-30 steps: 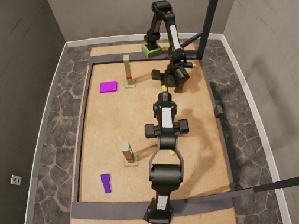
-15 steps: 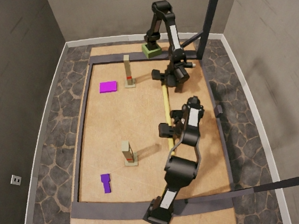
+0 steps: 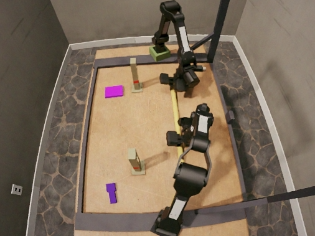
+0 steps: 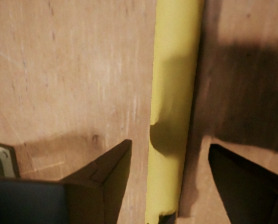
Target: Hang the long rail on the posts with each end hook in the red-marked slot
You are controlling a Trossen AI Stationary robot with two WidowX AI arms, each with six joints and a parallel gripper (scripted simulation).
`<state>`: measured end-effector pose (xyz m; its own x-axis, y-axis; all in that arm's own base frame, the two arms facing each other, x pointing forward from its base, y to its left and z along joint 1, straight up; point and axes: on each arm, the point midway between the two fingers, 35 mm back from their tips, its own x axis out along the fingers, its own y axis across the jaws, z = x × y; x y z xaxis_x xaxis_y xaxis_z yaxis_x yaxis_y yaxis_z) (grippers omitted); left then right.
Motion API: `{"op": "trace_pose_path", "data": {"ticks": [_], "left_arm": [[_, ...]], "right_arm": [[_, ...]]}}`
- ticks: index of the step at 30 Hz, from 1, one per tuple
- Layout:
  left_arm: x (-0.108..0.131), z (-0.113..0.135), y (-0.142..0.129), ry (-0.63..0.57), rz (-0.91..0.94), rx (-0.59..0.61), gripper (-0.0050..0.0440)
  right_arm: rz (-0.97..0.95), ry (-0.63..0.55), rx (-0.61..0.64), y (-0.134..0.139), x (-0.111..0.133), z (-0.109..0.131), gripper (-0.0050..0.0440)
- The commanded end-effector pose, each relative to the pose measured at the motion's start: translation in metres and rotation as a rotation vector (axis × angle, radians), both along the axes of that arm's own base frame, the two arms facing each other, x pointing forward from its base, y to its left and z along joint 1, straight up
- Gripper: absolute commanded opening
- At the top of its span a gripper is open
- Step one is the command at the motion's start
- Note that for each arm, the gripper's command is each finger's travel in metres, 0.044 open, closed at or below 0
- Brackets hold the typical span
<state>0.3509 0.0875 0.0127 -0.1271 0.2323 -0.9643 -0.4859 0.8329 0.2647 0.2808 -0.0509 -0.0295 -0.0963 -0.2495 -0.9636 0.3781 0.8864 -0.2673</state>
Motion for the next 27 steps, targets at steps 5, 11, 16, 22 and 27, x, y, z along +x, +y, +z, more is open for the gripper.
{"op": "trace_pose_path", "data": {"ticks": [5, 11, 16, 22, 27], "left_arm": [[-0.004, -0.014, 0.004, 0.007, -0.003, 0.001, 0.0225], [-0.005, -0.021, 0.006, 0.008, -0.004, 0.001, 0.0225], [-0.004, -0.021, 0.005, 0.006, -0.004, 0.001, 0.0206], [-0.004, -0.021, 0.005, 0.007, -0.004, 0.001, 0.0166], [0.000, -0.014, 0.005, -0.017, -0.002, 0.004, 0.0126]], "right_arm": [[0.001, -0.024, -0.003, -0.001, 0.005, 0.006, -0.0050], [0.001, -0.024, -0.003, -0.001, 0.005, 0.006, -0.0050], [0.001, -0.024, -0.003, -0.001, 0.005, 0.006, -0.0050], [0.001, -0.024, -0.003, -0.001, 0.005, 0.006, -0.0050], [0.001, -0.024, -0.003, -0.001, 0.005, 0.006, -0.0050]]}}
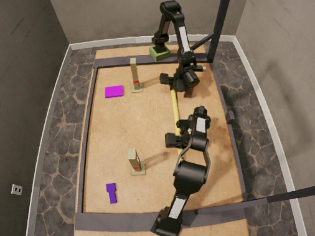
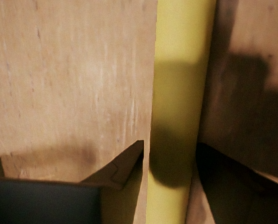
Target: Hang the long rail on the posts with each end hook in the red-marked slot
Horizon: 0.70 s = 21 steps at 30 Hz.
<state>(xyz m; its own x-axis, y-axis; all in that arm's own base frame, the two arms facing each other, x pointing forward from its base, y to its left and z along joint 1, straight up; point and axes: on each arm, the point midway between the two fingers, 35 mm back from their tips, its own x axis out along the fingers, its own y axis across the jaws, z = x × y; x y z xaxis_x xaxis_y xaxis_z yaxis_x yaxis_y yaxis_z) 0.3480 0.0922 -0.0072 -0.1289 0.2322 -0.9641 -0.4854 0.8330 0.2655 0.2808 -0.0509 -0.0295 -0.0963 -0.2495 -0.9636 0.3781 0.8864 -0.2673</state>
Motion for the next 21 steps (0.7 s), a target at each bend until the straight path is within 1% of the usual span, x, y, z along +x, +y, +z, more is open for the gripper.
{"op": "trace_pose_path", "data": {"ticks": [1, 4, 5, 7, 13, 16, 18, 21], "left_arm": [[0.003, 0.006, 0.001, -0.019, -0.002, 0.004, 0.0126], [0.003, 0.006, 0.001, -0.019, -0.002, 0.004, 0.0126], [0.003, 0.006, 0.001, -0.019, -0.002, 0.004, 0.0106], [0.003, 0.006, 0.001, -0.019, -0.002, 0.004, 0.0106], [0.003, 0.006, 0.001, -0.019, -0.002, 0.004, 0.0066], [0.003, 0.009, 0.001, -0.019, -0.002, 0.004, 0.0000], [0.003, 0.015, 0.000, -0.019, -0.002, 0.004, -0.0001], [0.003, 0.016, 0.000, -0.019, -0.002, 0.004, -0.0001]], "right_arm": [[0.001, -0.024, -0.003, -0.001, 0.005, 0.006, -0.0050], [0.001, -0.024, -0.003, -0.001, 0.005, 0.006, -0.0050], [0.001, -0.024, -0.003, -0.001, 0.005, 0.006, -0.0050], [0.001, -0.024, -0.003, -0.001, 0.005, 0.006, -0.0050], [0.001, -0.024, -0.003, -0.001, 0.005, 0.006, -0.0050], [0.001, -0.024, -0.003, -0.001, 0.005, 0.009, -0.0050], [0.001, -0.024, -0.003, -0.002, 0.005, 0.015, -0.0050], [0.001, -0.024, -0.003, -0.002, 0.005, 0.016, -0.0050]]}}
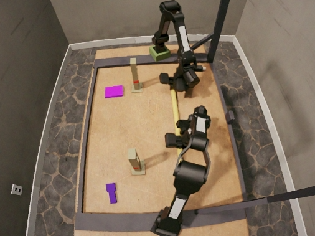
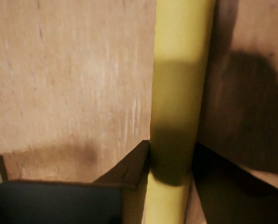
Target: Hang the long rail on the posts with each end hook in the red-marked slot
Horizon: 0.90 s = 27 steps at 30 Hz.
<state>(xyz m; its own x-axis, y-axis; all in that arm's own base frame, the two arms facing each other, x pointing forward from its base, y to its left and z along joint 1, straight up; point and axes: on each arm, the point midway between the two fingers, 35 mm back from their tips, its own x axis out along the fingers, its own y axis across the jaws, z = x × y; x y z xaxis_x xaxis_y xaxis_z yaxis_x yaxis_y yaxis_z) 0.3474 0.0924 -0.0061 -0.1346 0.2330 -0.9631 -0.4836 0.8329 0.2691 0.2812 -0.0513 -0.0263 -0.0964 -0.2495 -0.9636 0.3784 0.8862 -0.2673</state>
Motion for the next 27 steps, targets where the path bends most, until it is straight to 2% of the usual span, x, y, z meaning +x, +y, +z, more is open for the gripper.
{"op": "trace_pose_path", "data": {"ticks": [1, 9, 17, 27], "left_arm": [[0.003, 0.015, 0.000, -0.025, -0.001, 0.003, -0.0002], [0.003, 0.015, 0.000, -0.025, -0.001, 0.003, -0.0005], [0.003, 0.019, 0.000, -0.025, -0.001, 0.003, -0.0050], [0.003, 0.056, -0.001, -0.025, -0.001, 0.003, -0.0050]], "right_arm": [[0.001, -0.024, -0.003, -0.001, 0.004, 0.013, -0.0050], [0.001, -0.024, -0.003, -0.001, 0.004, 0.013, -0.0050], [0.001, -0.024, -0.003, -0.001, 0.004, 0.017, -0.0050], [0.001, -0.024, -0.003, -0.002, 0.003, 0.054, -0.0050]]}}
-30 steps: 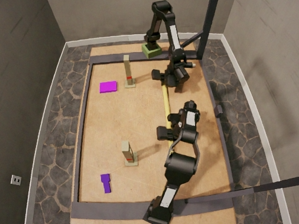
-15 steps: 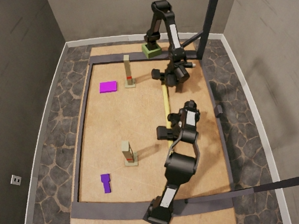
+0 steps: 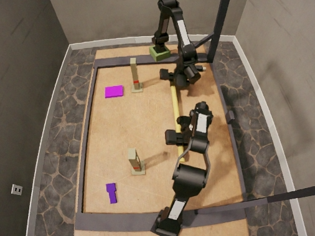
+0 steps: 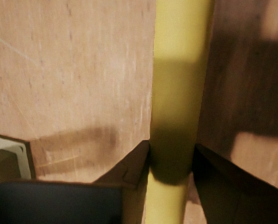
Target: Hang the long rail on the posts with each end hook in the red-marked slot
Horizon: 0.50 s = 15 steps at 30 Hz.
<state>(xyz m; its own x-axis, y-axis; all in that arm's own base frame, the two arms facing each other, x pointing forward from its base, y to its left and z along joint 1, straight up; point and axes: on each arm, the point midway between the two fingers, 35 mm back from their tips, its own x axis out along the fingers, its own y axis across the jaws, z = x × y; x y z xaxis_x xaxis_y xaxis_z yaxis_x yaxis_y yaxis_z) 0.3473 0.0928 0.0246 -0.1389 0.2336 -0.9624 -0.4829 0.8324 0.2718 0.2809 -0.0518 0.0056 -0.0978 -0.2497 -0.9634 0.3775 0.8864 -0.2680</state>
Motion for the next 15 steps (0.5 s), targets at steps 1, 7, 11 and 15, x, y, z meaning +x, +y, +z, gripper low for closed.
{"op": "trace_pose_path", "data": {"ticks": [1, 7, 11, 15], "left_arm": [[0.0030, 0.0295, -0.0012, -0.030, -0.002, 0.002, -0.0050], [0.0029, 0.0390, -0.0013, -0.030, -0.002, 0.002, -0.0050], [0.0029, 0.0394, -0.0013, -0.030, -0.002, 0.002, -0.0050], [0.0029, 0.0394, -0.0013, -0.030, -0.002, 0.002, -0.0050]], "right_arm": [[0.001, -0.026, -0.003, -0.0011, 0.0035, 0.0254, -0.0050], [0.001, -0.026, -0.003, -0.0011, 0.0033, 0.0324, -0.0050], [0.001, -0.026, -0.003, -0.0011, 0.0033, 0.0324, -0.0050], [0.001, -0.026, -0.003, -0.0011, 0.0033, 0.0324, -0.0050]]}}
